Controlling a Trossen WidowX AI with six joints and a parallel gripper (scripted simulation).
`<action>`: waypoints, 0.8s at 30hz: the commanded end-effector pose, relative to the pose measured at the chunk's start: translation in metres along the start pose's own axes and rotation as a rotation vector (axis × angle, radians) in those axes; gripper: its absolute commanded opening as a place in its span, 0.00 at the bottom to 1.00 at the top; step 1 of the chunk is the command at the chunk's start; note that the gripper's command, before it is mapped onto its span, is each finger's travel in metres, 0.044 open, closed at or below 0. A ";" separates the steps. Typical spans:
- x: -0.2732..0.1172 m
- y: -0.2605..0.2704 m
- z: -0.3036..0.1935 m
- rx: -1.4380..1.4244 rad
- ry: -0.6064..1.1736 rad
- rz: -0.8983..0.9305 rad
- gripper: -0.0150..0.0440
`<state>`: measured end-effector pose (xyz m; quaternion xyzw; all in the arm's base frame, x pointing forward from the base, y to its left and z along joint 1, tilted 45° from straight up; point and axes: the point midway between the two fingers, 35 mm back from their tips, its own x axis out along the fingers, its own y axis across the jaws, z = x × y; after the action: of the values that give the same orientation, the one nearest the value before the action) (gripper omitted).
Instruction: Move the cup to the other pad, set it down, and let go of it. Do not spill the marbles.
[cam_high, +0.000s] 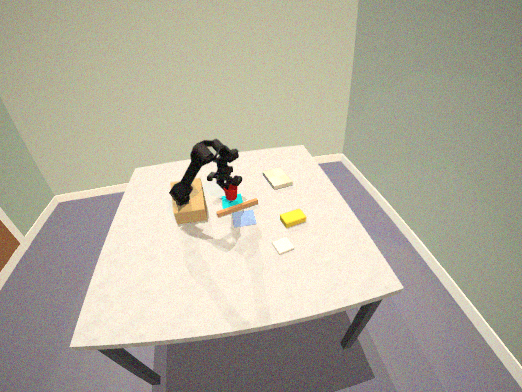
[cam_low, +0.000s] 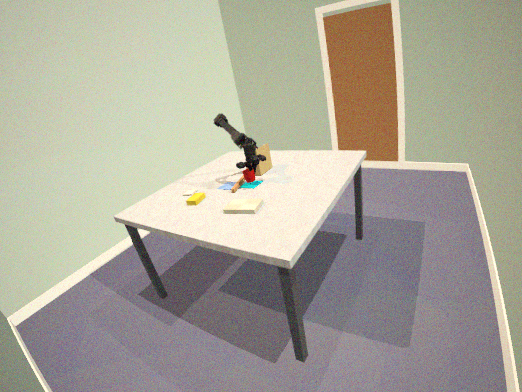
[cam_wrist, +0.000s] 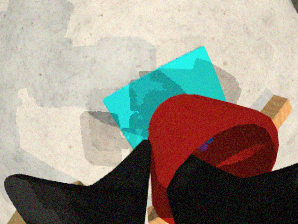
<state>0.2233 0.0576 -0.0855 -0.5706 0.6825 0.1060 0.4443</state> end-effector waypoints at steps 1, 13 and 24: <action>0.007 0.001 -0.002 -0.007 0.010 -0.003 0.25; 0.016 0.001 -0.001 0.000 0.003 0.000 0.25; 0.016 0.001 -0.001 0.000 0.003 0.000 0.30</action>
<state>0.2223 0.0457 -0.0972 -0.5711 0.6835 0.1054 0.4423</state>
